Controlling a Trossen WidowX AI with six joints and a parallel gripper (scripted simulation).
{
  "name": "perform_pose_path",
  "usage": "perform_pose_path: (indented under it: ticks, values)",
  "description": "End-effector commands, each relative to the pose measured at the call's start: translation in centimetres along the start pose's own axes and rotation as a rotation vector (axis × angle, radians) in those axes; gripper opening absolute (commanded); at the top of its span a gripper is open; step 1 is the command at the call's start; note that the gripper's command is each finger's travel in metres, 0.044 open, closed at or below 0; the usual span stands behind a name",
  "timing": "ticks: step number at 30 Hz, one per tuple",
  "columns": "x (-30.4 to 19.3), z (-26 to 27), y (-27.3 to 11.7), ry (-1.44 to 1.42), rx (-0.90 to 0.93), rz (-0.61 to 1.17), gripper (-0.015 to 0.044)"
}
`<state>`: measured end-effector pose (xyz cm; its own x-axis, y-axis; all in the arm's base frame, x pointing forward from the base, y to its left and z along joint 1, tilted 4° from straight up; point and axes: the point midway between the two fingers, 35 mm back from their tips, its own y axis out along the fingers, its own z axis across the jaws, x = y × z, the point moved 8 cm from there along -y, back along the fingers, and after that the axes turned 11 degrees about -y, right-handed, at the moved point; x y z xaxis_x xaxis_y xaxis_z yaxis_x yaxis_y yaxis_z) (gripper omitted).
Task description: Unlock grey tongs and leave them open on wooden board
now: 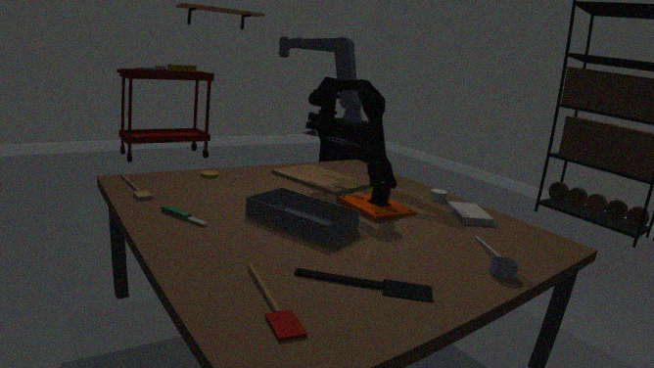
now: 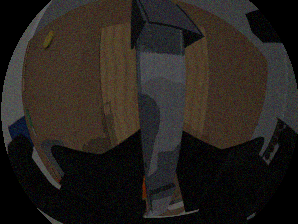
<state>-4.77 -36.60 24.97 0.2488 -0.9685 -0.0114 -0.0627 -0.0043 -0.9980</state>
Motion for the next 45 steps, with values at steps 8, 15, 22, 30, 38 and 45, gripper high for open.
perform_pose_path:
  ticks: [8, 15, 22, 30, 38, 45]
  values:
    - [0.2, -0.1, 1.7, 0.004, -0.004, 0.0, -0.015]
    - [0.3, -0.2, 2.9, 0.004, -0.004, 0.0, -0.015]
    - [0.4, -0.2, 4.0, 0.004, -0.004, 0.0, -0.015]
    - [0.4, -0.2, 5.3, 0.004, -0.004, 0.0, -0.015]
    - [0.3, -0.2, 6.6, 0.004, -0.004, 0.0, -0.015]
    - [0.2, -0.1, 7.8, 0.004, -0.004, 0.0, -0.015]
